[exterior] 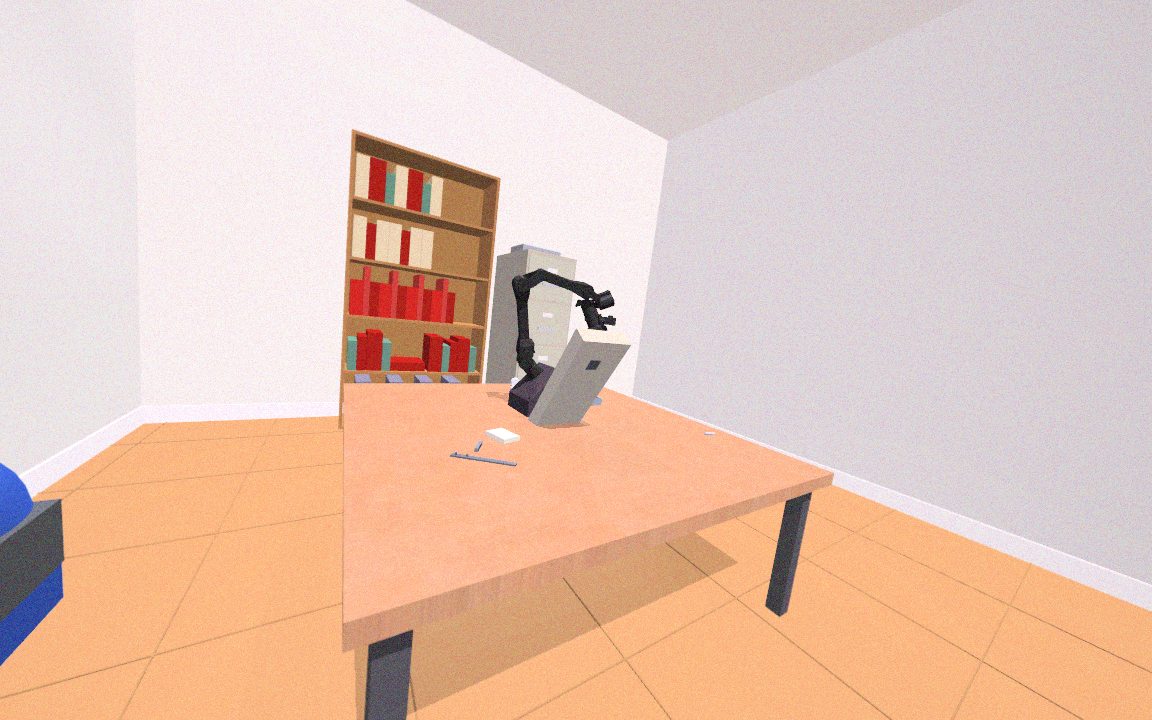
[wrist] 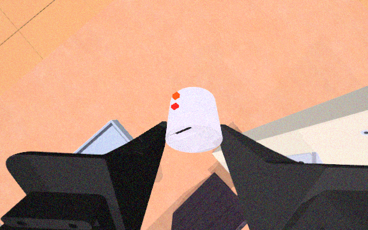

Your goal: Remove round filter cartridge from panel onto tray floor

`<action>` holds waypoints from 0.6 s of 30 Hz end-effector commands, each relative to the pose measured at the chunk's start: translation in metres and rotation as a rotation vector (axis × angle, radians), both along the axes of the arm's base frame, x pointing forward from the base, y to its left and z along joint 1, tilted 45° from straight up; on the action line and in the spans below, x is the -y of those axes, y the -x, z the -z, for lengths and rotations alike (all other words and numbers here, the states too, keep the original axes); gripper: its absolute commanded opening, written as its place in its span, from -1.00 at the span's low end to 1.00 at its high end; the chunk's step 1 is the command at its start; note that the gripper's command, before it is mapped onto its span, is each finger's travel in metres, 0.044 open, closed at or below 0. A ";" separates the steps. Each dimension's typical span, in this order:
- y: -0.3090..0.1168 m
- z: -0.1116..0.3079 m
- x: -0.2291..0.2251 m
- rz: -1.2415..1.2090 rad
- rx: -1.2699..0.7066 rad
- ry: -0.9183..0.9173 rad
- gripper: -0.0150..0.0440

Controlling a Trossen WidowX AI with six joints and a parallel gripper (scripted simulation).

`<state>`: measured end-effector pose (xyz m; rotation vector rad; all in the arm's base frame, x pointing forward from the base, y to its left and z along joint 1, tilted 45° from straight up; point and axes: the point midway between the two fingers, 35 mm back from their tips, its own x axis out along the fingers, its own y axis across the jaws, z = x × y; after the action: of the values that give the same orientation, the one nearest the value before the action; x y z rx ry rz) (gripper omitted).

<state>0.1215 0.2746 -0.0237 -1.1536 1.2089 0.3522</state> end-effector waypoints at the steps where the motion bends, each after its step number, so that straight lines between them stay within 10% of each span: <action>1: 0.021 0.018 -0.010 -0.132 -0.107 -0.003 -0.49; 18: 0.089 0.074 -0.005 -0.385 -0.325 -0.006 -0.49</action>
<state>0.0526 0.2872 -0.0823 -1.3253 1.2462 0.7875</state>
